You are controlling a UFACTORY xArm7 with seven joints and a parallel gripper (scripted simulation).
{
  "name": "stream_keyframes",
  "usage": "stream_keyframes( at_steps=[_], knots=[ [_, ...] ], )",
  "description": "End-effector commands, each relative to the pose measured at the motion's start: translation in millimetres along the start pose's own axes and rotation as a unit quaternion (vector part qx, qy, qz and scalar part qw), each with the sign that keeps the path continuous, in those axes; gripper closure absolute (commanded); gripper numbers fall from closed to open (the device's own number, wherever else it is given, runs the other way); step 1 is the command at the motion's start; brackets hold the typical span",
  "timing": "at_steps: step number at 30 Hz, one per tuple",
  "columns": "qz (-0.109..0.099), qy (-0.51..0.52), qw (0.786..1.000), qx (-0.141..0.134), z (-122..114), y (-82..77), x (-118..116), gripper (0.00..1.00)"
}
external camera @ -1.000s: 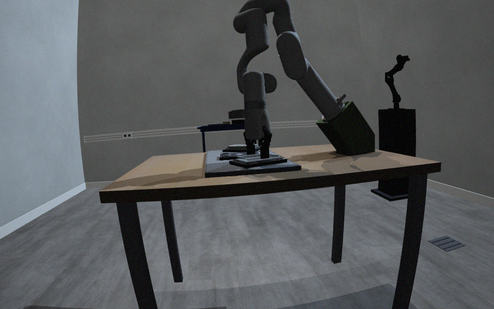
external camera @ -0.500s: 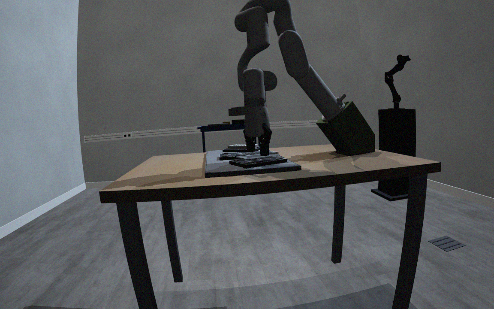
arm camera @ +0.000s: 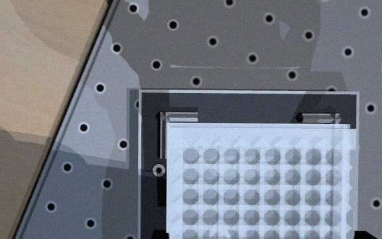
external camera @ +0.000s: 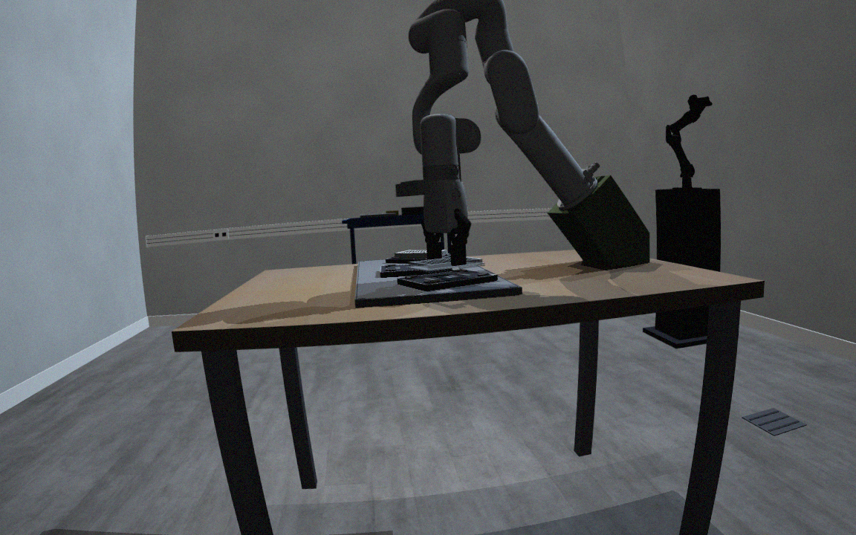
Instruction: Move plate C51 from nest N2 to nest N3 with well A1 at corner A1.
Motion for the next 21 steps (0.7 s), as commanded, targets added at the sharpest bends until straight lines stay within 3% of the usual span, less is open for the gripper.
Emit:
stream_keyframes(
  at_steps=[1, 8, 21],
  knots=[
    [0.0, 0.0, 1.0, 0.001, 0.9, -2.5, 0.0, 1.0],
    [0.0, 0.0, 1.0, 0.001, 0.9, -2.5, 0.0, 1.0],
    [0.0, 0.0, 1.0, 0.001, 1.0, -21.0, 0.0, 1.0]
  ],
)
Point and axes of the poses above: the point where the finger pads meet when closed, its own y axis out along the fingers, its own x axis across the jaws, z = x × y, the point moved 6 cm from there along -y, back along the fingers, and after that the axes turned 12 degrees about -y, right-handed, at the moved point
